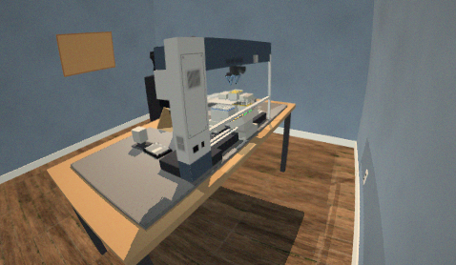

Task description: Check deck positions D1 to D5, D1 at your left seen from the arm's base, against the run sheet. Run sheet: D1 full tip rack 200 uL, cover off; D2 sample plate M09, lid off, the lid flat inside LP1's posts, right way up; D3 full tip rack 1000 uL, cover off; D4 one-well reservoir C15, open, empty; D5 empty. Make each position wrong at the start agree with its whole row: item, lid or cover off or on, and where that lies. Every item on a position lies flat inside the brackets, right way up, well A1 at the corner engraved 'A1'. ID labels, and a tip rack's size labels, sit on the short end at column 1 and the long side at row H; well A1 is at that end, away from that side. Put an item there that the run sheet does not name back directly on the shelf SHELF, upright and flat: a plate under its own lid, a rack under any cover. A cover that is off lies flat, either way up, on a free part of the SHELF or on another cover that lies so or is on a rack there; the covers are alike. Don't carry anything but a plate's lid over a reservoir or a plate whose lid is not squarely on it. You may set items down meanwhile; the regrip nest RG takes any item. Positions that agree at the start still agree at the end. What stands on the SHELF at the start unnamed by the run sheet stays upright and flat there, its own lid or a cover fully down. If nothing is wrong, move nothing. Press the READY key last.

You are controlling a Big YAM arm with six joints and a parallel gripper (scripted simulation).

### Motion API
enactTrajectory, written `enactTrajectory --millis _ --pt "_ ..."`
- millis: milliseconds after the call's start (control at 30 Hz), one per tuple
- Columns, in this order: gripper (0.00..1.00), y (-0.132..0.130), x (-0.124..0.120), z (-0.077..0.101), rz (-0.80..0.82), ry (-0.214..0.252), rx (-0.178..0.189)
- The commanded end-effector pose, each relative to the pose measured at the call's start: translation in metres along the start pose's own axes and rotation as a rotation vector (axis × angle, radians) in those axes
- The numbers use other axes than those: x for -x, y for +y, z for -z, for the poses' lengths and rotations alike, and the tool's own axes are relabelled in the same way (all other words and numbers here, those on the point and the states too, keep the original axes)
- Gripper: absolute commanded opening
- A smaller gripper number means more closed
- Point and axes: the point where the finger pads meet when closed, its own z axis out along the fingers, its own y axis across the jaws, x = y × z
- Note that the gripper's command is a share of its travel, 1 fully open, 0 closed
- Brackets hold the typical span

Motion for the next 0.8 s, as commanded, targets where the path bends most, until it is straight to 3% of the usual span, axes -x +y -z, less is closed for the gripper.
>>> enactTrajectory --millis 0,567,600,767 --pt "1.0 0.025 0.011 0.026 -0.02 -0.03 0.08" --pt "1.0 0.025 0.011 0.026 -0.02 -0.03 0.08" --pt "1.0 -0.002 0.01 0.015 0.008 -0.027 0.046" --pt "1.0 -0.027 0.009 0.014 0.095 -0.026 0.045"
